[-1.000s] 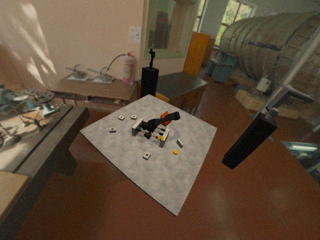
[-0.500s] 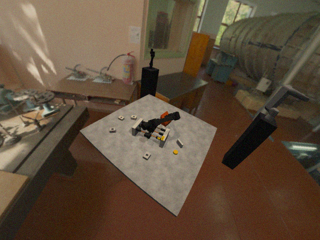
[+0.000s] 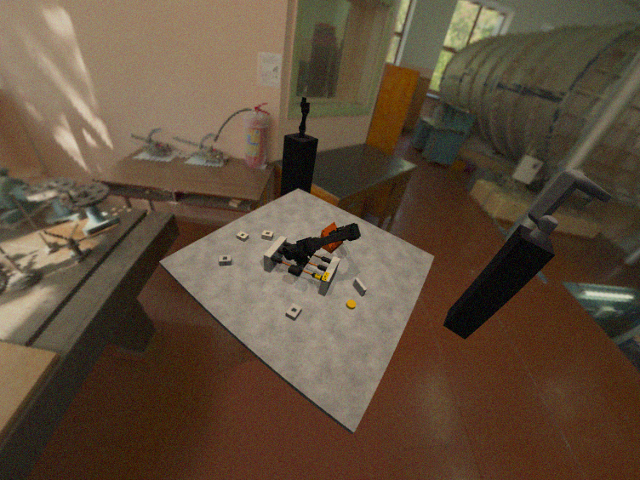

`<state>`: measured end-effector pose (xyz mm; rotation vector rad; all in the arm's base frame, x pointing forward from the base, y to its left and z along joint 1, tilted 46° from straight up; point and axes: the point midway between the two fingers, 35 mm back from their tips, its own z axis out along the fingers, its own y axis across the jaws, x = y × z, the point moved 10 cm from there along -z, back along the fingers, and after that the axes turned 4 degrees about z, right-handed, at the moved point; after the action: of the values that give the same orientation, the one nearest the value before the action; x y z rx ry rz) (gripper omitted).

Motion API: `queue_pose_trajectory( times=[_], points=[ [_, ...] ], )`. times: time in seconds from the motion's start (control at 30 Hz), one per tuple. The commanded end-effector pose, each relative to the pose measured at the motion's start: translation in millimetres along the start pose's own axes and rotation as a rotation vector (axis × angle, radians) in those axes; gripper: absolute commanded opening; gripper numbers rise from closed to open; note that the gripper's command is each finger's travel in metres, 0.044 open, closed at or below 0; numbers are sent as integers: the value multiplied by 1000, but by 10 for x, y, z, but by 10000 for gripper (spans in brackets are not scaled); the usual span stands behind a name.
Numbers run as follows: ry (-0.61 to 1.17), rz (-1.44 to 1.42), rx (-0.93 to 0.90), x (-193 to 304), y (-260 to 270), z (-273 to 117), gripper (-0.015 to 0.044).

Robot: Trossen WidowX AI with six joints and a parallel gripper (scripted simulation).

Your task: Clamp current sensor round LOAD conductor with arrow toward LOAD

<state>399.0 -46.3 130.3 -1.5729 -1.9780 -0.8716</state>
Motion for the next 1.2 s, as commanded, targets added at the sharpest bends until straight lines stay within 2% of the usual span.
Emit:
queue_pose_trajectory(
  times=[0.0,0.2,0.4,0.47,0.77,1.03,1.17],
  points=[
    [0,0,0,1,0,-4,233],
    [0,0,0,1,0,-4,193],
    [0,5,-90,-12,-77,-19,36],
    [-2,-1,-32,-12,-25,11,0],
    [-3,0,-28,-12,-19,11,0],
    [-11,2,120,4,177,14,0],
    [-11,2,138,7,196,15,0]
  ],
)
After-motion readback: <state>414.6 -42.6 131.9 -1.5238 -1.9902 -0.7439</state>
